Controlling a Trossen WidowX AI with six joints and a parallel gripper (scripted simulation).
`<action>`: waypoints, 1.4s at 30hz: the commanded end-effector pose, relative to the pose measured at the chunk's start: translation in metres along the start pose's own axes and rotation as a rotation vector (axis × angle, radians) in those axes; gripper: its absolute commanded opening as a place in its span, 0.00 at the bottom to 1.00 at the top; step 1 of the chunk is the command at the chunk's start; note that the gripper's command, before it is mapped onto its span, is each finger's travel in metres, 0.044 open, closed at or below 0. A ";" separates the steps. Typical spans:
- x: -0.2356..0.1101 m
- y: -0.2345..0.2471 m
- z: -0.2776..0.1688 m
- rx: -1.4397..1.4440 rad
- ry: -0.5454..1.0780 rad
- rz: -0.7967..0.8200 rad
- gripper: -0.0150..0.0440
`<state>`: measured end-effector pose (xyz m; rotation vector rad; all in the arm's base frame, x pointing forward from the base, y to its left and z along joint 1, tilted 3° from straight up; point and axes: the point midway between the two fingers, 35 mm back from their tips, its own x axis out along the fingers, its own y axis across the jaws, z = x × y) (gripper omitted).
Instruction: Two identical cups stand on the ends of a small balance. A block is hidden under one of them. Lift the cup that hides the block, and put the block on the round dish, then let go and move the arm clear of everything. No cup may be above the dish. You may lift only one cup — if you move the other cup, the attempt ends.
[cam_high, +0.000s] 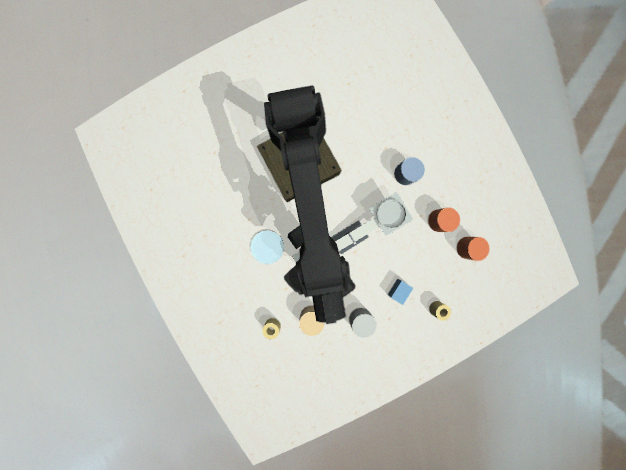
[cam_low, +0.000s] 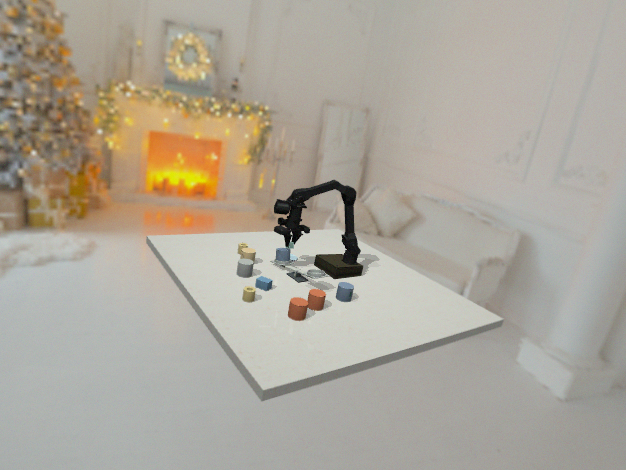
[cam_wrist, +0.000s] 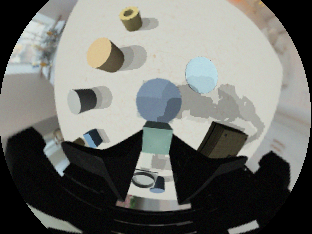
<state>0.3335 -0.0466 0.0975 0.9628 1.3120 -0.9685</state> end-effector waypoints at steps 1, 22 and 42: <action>0.005 -0.011 0.018 0.001 -0.005 -0.003 0.25; 0.029 -0.074 0.092 -0.010 -0.027 -0.028 0.25; 0.072 -0.112 0.119 -0.010 -0.024 -0.043 0.25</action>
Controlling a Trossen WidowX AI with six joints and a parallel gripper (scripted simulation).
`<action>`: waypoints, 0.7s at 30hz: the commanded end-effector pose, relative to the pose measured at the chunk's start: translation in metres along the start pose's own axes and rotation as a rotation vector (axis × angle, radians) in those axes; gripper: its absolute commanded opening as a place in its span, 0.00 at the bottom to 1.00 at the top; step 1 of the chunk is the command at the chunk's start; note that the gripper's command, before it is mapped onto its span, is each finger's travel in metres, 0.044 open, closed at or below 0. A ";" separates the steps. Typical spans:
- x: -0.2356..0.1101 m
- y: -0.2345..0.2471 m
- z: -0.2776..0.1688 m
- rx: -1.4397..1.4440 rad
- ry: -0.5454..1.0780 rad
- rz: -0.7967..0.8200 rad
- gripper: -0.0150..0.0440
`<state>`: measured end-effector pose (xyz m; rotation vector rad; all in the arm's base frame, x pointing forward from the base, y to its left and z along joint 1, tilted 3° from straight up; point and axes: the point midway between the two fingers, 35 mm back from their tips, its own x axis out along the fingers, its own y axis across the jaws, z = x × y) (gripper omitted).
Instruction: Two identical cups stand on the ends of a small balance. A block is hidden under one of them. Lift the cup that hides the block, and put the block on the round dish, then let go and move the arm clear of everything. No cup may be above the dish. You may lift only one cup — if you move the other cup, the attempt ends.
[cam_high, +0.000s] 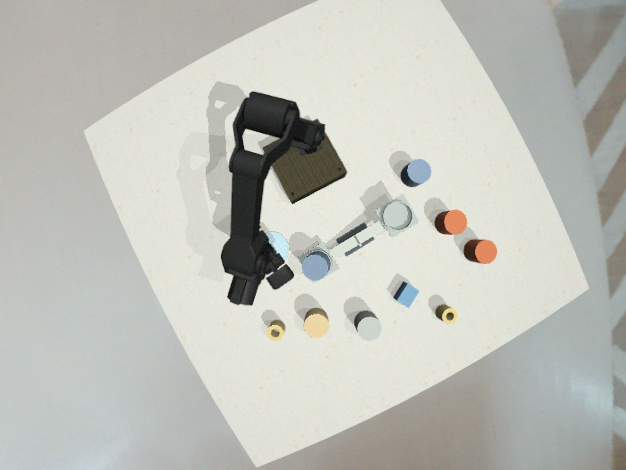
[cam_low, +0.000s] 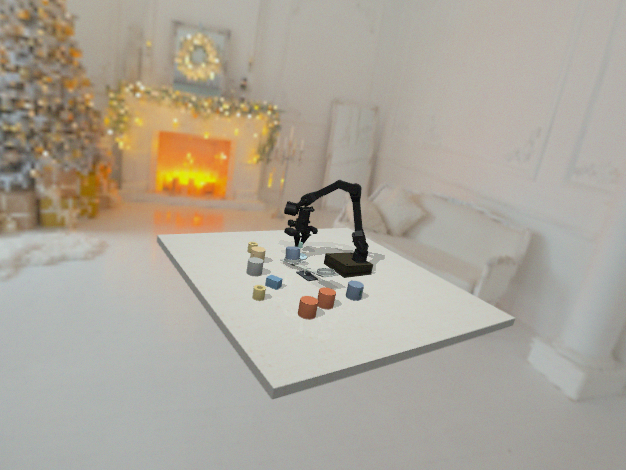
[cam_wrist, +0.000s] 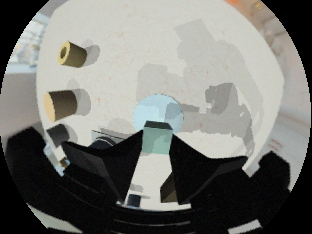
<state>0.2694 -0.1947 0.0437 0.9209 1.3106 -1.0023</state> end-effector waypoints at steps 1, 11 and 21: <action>0.022 -0.003 -0.001 -0.005 0.005 -0.008 0.25; 0.031 -0.003 -0.001 -0.005 0.005 -0.008 0.25; 0.046 -0.003 -0.001 -0.005 0.005 -0.008 0.25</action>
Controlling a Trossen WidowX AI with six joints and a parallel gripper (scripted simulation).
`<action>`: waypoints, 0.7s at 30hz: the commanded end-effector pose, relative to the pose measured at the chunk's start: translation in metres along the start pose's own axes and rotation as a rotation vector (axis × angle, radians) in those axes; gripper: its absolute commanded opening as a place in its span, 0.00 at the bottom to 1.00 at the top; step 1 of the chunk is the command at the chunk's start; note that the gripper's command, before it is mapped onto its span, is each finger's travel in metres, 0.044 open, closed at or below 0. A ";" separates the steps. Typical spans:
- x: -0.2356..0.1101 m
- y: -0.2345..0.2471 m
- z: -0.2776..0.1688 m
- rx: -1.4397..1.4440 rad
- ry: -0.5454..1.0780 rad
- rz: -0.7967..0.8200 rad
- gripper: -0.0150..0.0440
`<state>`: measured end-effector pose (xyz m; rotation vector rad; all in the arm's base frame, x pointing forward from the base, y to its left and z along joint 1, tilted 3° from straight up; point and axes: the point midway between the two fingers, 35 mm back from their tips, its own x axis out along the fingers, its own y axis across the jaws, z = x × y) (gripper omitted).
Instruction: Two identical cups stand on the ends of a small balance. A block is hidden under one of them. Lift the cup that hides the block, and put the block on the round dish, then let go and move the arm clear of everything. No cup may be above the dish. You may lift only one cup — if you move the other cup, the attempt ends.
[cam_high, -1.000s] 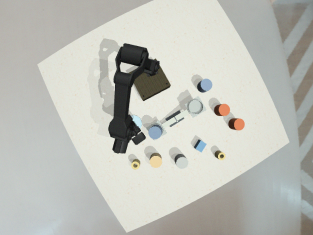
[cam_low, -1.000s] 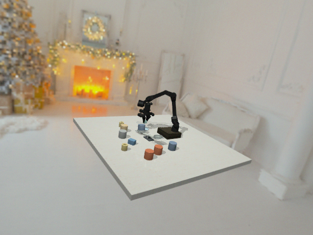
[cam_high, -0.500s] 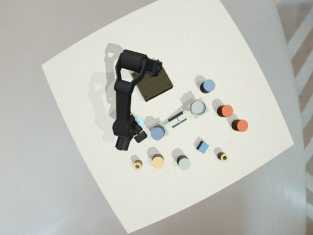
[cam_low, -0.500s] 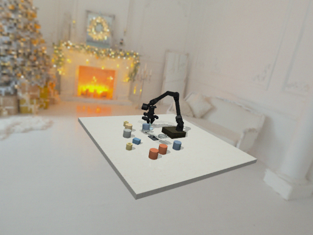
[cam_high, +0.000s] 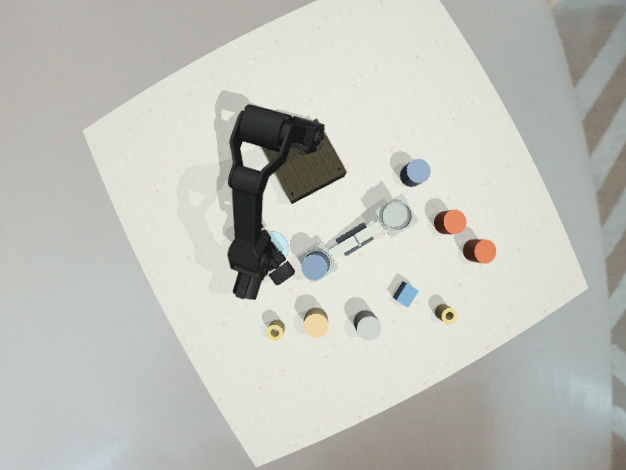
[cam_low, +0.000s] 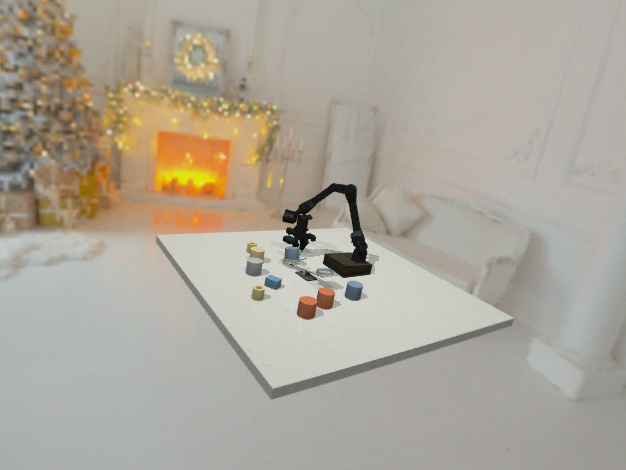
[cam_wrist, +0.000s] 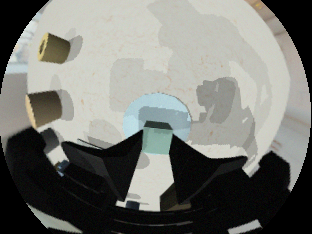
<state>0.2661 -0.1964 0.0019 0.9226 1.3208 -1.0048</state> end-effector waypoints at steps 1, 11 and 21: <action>0.000 0.000 0.000 0.000 0.000 0.000 0.30; 0.000 0.000 0.000 0.000 0.000 0.000 0.74; -0.055 0.000 0.001 -0.005 -0.003 -0.001 1.00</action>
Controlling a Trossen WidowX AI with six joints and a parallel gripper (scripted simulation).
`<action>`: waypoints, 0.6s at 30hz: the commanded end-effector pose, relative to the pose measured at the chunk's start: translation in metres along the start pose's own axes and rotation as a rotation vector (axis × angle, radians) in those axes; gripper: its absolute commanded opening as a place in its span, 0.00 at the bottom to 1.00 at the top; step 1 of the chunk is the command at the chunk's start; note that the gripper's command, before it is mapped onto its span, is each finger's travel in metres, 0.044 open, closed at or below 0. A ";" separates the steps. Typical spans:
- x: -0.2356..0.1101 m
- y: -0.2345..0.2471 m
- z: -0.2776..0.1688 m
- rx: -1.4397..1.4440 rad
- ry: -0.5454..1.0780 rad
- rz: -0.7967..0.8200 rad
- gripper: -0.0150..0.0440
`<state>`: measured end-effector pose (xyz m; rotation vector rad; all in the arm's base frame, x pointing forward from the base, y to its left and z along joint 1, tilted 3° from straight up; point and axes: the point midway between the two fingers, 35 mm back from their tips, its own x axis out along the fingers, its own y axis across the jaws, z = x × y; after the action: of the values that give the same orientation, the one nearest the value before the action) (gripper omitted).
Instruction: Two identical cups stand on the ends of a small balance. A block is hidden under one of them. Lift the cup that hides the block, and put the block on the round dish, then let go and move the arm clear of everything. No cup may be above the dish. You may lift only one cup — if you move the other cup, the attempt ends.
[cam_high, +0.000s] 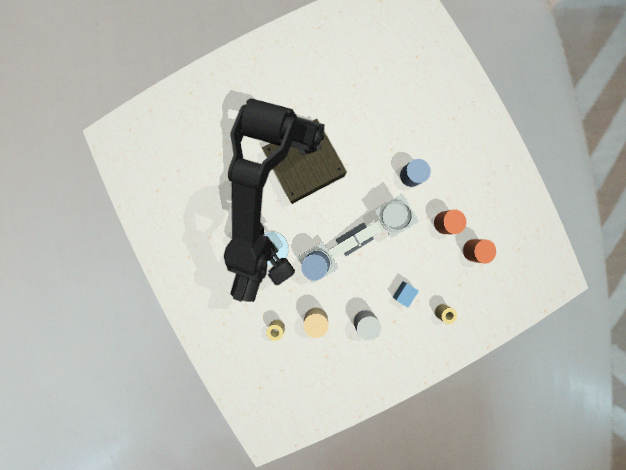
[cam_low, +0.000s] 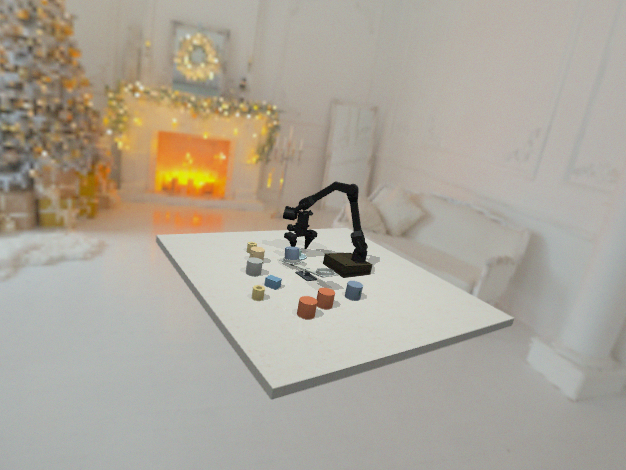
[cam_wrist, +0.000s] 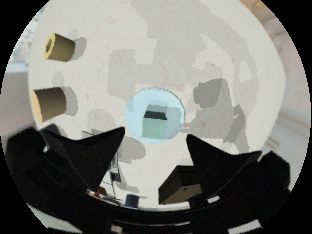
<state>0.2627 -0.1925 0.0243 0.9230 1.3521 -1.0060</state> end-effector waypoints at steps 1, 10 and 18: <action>-0.035 0.002 0.003 0.000 -0.027 0.016 1.00; -0.078 0.000 0.001 -0.002 -0.032 0.024 1.00; -0.081 0.000 0.000 -0.002 -0.033 0.024 1.00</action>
<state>0.2660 -0.1904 0.1020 0.9118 1.3122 -0.9931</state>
